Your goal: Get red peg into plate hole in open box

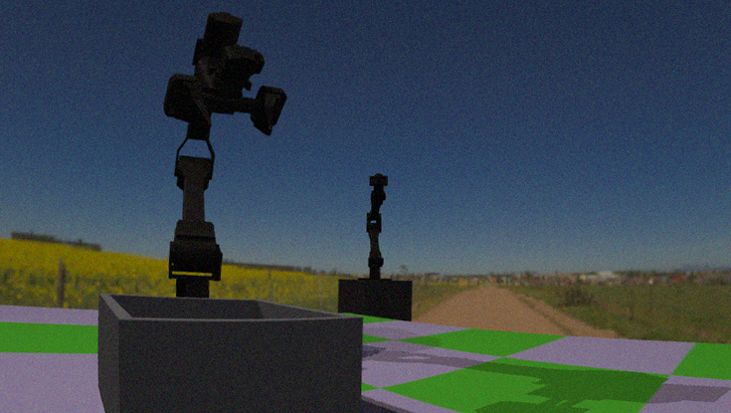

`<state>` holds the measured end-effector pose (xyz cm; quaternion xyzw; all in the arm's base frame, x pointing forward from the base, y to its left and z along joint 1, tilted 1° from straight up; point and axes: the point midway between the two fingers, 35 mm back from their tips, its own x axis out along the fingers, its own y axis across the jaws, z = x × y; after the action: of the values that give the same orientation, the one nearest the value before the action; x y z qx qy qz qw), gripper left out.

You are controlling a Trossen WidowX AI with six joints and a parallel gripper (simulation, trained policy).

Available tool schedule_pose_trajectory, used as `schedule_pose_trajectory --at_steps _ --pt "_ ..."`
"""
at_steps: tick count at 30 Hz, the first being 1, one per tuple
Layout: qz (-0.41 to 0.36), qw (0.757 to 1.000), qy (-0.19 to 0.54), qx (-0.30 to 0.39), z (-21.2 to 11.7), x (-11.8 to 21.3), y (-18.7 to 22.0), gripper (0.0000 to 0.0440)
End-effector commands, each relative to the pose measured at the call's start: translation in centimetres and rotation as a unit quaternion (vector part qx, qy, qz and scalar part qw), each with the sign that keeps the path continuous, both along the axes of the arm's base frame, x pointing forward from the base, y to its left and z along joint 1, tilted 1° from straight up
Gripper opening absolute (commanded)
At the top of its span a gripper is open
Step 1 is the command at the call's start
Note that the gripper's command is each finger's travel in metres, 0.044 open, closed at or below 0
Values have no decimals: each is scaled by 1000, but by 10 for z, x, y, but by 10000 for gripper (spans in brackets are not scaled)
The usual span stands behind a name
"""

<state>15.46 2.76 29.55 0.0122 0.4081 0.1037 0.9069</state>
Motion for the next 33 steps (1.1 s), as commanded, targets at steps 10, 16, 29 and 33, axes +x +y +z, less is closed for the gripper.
schedule_pose_trajectory --at_steps 10,16,29,33 --pt "-108 976 181 61 -57 -2 9 440" --pt "-168 949 258 69 -82 -5 17 440" --pt "-316 870 377 34 -140 -13 44 440" --pt "-350 851 390 17 -157 -15 55 440"
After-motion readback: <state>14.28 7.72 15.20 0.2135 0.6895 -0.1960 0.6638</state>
